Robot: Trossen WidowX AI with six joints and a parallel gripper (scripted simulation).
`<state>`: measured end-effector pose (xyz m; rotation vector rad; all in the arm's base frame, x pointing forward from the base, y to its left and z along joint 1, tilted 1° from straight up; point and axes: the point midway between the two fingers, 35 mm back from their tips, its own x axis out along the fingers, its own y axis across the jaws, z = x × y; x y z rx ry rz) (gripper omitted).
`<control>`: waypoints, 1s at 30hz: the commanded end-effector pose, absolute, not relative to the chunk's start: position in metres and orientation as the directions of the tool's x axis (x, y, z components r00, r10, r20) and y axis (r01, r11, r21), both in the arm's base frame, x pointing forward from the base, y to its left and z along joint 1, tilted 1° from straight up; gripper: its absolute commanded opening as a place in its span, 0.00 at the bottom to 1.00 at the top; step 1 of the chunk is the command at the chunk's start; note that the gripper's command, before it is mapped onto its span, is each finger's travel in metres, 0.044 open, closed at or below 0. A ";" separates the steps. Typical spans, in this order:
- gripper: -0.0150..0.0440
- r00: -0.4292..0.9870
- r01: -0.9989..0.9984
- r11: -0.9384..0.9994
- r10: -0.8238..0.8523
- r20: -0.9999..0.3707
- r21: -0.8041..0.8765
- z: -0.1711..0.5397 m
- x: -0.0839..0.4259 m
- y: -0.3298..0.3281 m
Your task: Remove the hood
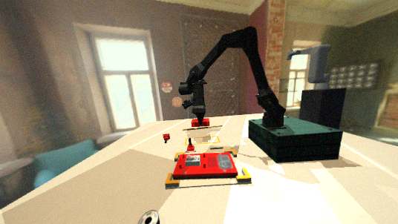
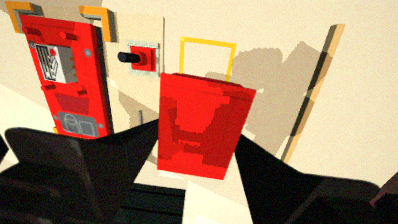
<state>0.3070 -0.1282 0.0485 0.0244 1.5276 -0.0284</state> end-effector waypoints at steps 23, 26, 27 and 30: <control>0.25 0.043 0.030 1.000 -0.005 -0.999 -0.004 0.030 0.309 -0.129; 0.25 0.043 0.030 1.000 -0.005 -0.999 -0.004 0.028 0.309 -0.129; 0.25 0.043 0.030 1.000 -0.005 -0.999 -0.004 0.028 0.309 -0.129; 0.25 0.043 0.030 1.000 -0.005 -0.999 -0.004 0.025 0.309 -0.129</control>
